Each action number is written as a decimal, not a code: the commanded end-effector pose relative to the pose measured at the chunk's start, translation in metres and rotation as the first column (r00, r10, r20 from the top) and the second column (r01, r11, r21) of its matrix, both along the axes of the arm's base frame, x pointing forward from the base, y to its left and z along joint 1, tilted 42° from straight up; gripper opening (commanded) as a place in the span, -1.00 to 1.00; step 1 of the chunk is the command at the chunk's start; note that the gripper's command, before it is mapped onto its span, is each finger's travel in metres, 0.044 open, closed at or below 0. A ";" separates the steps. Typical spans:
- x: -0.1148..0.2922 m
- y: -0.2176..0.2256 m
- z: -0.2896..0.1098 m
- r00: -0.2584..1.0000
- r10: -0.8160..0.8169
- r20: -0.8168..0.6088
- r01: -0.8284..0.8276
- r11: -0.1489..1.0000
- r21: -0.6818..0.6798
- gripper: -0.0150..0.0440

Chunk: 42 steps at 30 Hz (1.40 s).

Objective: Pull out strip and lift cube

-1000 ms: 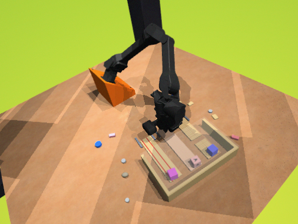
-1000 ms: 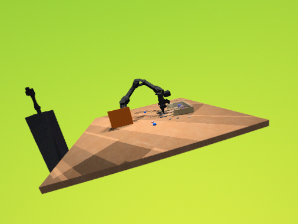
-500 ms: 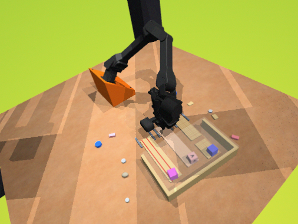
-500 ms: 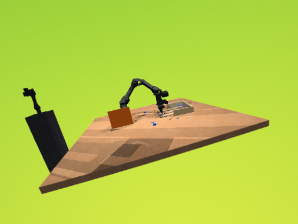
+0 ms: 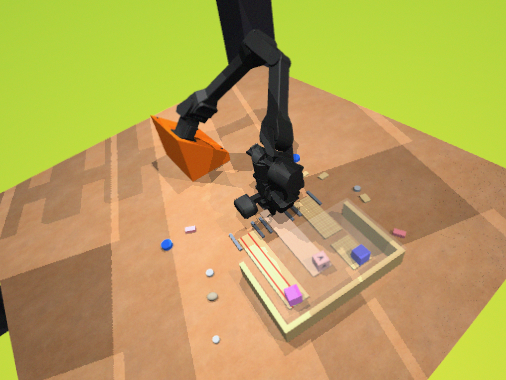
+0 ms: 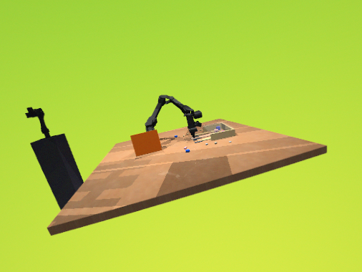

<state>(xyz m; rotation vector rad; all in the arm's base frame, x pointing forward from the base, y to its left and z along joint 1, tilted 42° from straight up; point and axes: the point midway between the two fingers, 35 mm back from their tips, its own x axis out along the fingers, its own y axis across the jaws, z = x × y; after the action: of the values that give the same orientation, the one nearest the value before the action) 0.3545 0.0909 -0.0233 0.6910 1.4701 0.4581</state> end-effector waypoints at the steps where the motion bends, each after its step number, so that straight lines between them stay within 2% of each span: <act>1: -0.010 0.004 -0.003 1.000 0.002 -0.017 -0.002 1.000 0.002 -0.49; 42: -0.073 0.013 -0.001 1.000 0.002 -0.022 -0.002 1.000 0.003 -0.49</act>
<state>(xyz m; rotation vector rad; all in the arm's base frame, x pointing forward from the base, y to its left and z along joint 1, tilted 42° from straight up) 0.2927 0.1003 -0.0208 0.6948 1.4672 0.4579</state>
